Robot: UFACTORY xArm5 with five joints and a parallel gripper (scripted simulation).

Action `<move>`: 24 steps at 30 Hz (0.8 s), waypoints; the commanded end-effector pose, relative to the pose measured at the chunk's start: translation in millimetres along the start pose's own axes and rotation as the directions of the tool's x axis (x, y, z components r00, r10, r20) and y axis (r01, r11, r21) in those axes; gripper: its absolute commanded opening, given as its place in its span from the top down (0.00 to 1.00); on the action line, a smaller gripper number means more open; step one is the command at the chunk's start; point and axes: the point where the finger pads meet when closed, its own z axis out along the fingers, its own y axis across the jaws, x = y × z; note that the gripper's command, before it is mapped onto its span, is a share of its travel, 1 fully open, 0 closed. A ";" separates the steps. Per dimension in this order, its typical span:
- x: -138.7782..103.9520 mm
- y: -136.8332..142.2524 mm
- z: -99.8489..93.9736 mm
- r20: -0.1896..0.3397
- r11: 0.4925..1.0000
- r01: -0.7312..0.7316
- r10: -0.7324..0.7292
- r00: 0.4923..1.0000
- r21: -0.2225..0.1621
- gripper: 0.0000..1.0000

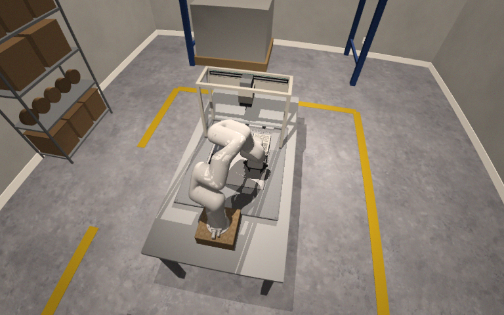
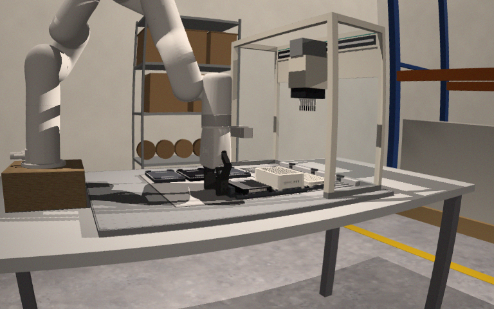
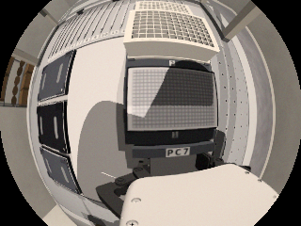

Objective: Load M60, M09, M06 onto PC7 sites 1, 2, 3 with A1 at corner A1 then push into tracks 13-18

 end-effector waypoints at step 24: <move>25.7 0.5 -1.5 -0.008 1.000 0.000 0.000 1.000 0.013 0.19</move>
